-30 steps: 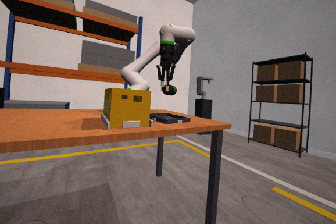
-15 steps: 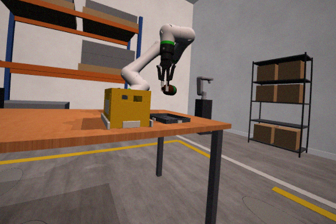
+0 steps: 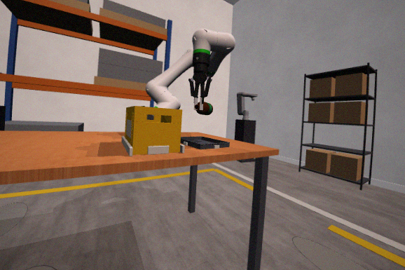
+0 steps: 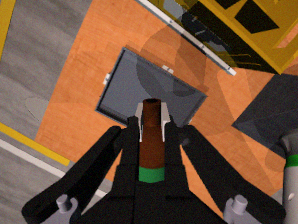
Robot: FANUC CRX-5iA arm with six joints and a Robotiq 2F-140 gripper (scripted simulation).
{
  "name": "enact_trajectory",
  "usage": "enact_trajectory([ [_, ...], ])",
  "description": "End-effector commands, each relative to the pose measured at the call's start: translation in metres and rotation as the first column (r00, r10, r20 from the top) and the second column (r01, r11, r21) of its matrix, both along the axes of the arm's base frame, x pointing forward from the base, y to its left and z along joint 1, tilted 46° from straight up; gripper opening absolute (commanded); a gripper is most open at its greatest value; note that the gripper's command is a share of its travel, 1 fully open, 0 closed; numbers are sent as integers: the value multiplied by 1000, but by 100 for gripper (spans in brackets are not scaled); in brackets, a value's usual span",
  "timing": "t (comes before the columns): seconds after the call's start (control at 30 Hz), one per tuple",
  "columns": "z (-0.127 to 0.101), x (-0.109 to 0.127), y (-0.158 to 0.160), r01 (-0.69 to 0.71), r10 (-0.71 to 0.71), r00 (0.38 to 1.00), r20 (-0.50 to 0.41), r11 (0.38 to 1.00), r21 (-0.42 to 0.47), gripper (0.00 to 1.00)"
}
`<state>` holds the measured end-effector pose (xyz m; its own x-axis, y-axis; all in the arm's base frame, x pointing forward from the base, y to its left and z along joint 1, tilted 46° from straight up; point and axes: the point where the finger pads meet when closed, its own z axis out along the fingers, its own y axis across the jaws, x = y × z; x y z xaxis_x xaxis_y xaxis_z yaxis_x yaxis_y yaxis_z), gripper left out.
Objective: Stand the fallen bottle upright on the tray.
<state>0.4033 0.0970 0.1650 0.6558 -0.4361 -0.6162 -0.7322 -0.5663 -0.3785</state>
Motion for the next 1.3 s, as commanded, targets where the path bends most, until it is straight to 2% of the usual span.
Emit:
enact_trajectory([
  [0.0, 0, 0, 0, 0, 0, 1000, 0, 1000, 0, 0],
  [0.33, 0, 0, 0, 8, -8, 1000, -7, 1000, -2, 0],
  [0.97, 0, 0, 0, 118, -121, 986, -118, 992, -39, 0],
  [1.27, 0, 0, 0, 128, -133, 983, -129, 991, -43, 0],
])
